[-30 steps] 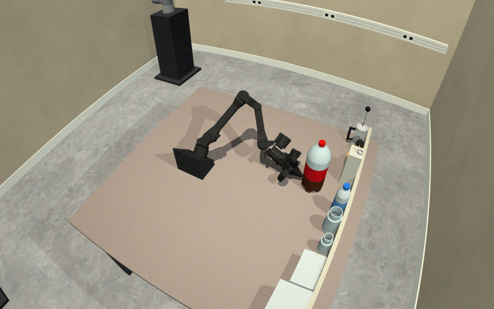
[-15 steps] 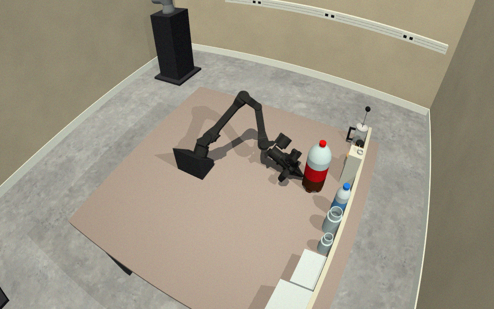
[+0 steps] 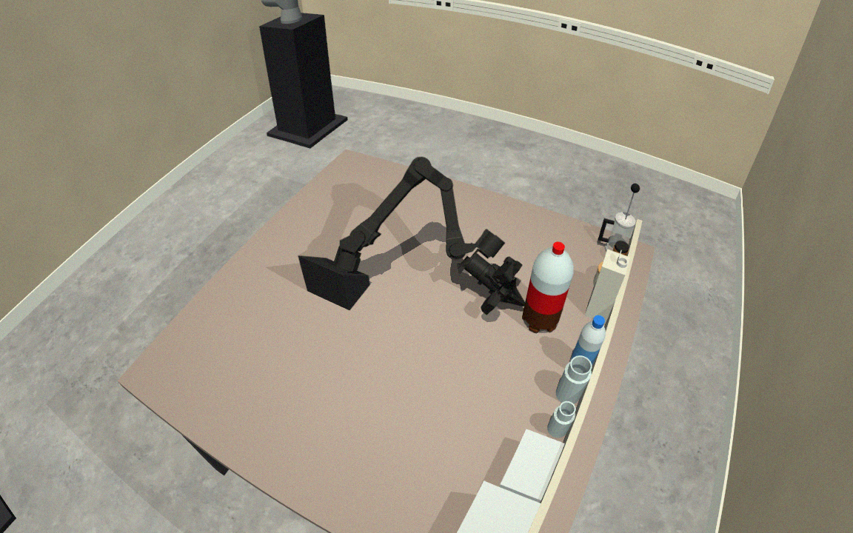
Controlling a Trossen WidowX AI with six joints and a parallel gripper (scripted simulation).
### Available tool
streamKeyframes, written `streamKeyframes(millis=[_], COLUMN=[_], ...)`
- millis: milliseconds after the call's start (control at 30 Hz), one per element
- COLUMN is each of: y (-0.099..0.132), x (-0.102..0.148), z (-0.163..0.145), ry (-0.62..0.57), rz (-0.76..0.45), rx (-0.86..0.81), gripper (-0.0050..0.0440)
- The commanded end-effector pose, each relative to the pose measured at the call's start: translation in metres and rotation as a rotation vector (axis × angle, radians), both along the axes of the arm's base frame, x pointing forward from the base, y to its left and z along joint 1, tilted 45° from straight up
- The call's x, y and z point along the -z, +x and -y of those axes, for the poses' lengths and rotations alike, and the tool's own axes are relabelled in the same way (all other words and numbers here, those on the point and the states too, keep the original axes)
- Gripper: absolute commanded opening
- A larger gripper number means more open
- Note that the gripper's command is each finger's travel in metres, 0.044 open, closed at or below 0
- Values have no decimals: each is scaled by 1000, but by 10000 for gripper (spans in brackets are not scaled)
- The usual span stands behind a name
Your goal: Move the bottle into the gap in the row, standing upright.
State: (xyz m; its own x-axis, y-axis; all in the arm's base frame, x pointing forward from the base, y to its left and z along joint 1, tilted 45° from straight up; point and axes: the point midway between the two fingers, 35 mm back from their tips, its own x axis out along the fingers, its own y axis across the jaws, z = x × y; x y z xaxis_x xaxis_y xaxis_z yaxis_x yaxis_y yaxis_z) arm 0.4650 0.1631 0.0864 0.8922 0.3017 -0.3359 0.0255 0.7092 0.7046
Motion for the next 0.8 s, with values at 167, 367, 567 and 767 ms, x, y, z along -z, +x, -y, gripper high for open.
streamKeyframes(millis=[167,367,567,767], y=[7,13,17,19], x=[-7,-7,-7,-7], z=[1,0,0,0], ry=[1,1,0,1], rz=[19,18,19,20], rx=[0,-1,0,0], gripper=[-50,-50,-50,-50])
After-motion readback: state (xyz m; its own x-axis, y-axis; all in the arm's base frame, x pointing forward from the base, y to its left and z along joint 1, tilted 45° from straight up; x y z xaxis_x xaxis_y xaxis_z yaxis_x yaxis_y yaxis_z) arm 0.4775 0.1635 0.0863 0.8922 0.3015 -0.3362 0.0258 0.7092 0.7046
